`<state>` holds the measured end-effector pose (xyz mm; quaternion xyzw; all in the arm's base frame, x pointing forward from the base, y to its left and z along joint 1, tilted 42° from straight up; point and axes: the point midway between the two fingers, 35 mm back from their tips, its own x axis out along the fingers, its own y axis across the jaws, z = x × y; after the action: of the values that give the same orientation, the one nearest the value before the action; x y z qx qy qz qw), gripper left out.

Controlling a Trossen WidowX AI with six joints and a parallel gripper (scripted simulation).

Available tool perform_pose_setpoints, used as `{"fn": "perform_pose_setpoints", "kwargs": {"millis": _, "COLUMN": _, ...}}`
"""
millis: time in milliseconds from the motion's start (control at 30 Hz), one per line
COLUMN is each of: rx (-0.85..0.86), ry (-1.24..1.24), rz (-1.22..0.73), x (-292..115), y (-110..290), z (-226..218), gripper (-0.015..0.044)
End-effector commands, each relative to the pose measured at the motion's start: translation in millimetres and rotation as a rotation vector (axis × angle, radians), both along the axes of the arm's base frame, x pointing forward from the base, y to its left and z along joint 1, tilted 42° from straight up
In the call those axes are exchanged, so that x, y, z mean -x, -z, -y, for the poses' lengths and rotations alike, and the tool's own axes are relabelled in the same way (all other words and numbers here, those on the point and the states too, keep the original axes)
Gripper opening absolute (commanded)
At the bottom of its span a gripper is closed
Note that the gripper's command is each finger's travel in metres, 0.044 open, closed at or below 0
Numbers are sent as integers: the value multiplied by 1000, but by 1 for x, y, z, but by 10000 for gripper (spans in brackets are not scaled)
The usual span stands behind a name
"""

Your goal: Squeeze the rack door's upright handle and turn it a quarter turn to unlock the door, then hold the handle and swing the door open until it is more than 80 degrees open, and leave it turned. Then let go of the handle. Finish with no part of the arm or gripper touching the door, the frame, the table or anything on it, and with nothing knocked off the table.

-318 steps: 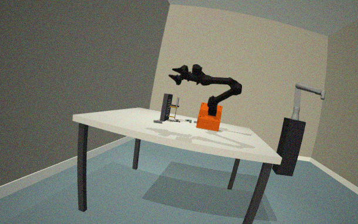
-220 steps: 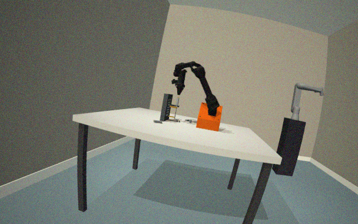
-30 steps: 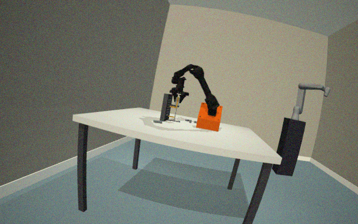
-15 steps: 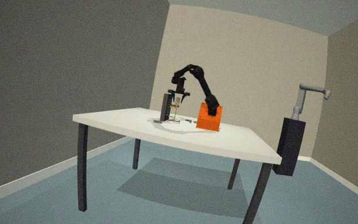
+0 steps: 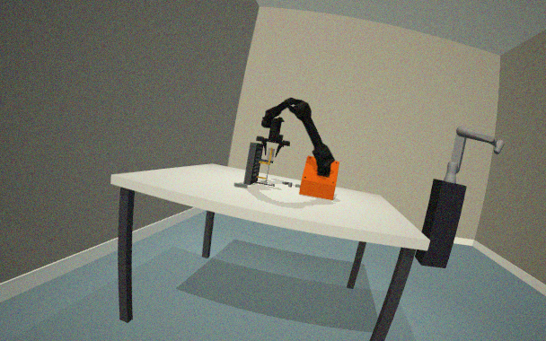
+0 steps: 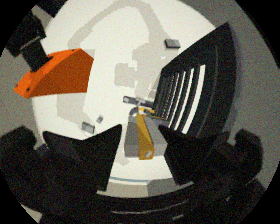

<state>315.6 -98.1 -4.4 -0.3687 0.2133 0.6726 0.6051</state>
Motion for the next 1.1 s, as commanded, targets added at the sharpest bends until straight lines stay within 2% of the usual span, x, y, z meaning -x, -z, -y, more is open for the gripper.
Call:
{"fn": "perform_pose_setpoints", "kwargs": {"millis": 0, "rx": -3, "ry": -6, "rz": 5, "x": 0, "y": 0, "z": -1, "gripper": 235}}
{"fn": "perform_pose_setpoints", "kwargs": {"millis": 1067, "rx": -3, "ry": -6, "rz": 5, "x": 0, "y": 0, "z": -1, "gripper": 21}}
